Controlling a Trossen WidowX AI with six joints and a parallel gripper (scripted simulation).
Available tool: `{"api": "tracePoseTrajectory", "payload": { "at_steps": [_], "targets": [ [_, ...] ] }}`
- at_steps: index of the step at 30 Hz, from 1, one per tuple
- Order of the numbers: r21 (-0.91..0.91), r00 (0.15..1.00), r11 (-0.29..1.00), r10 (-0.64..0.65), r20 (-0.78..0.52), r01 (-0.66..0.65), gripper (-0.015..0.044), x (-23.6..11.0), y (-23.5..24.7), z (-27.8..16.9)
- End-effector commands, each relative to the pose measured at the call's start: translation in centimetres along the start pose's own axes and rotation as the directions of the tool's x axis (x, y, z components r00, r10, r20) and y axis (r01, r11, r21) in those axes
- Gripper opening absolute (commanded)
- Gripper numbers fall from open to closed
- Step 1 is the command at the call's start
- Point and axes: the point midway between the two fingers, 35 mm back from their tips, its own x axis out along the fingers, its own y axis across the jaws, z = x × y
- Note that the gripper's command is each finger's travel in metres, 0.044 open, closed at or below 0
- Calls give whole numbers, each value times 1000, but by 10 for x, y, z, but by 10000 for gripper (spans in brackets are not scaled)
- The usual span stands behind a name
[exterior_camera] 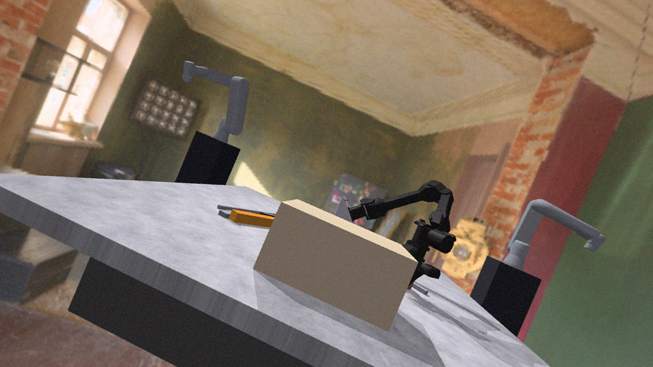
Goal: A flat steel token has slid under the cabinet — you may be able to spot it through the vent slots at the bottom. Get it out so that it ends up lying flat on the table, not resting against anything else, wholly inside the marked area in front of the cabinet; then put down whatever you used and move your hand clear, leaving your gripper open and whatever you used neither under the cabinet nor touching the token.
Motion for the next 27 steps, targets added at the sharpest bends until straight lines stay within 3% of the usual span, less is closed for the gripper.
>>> {"api": "tracePoseTrajectory", "payload": {
  "at_steps": [1, 9, 17, 20, 23, 27],
  "targets": [
    [-2, 1000, 1000, 4, 4, -4, 0, -1, 3, 8],
    [-1, 1000, 1000, 5, 4, -5, 0, -1, 3, 15],
    [2, 1000, 1000, 0, 0, 0, 200, 0, 1, 12],
    [1, 1000, 1000, 1, 0, -1, 200, 0, 1, 12],
    [2, 1000, 1000, 5, 4, -5, 270, 0, 1, 12],
    [-2, 1000, 1000, 5, 4, -5, 270, 1, 2, 12]
  ]
}}
